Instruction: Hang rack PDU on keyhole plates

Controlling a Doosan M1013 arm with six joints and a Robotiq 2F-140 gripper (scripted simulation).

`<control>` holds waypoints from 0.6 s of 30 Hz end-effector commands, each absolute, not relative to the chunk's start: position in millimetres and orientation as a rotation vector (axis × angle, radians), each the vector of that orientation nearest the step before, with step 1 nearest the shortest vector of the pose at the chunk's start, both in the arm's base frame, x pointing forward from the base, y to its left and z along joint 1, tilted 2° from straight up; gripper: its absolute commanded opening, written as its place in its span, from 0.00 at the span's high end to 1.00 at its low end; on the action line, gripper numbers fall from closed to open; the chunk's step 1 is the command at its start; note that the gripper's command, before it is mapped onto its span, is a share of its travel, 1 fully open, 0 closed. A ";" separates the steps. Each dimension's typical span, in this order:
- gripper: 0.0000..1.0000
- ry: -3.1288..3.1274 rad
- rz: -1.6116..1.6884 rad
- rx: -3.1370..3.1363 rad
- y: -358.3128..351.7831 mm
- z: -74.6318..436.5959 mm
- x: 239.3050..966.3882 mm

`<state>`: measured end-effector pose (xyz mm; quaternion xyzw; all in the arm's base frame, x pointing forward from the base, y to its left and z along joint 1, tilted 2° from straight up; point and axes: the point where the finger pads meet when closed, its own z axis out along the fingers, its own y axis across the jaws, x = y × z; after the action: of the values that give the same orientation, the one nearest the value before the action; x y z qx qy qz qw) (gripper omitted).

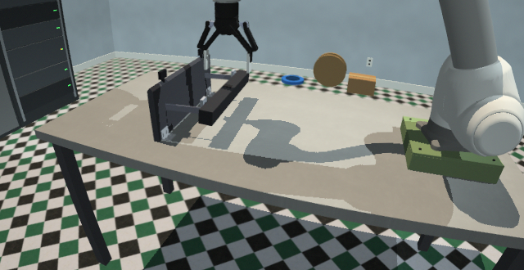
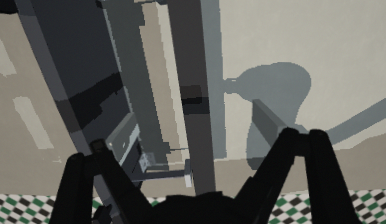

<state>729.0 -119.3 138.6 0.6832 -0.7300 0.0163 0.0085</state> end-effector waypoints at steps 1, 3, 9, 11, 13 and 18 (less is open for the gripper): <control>0.00 -2.281 0.051 2.135 -119.3 139.5 728.9; 0.00 -2.281 0.051 2.135 -119.3 139.5 728.9; 0.00 -2.281 0.051 2.135 -119.1 139.5 725.9; 0.00 -2.281 0.051 2.135 -119.0 139.5 724.6; 0.00 -2.281 0.051 2.135 -118.7 139.4 721.0; 0.00 -2.281 0.051 2.135 -117.8 139.3 706.7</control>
<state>712.1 -118.2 139.2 0.6832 -0.7300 0.0162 0.0085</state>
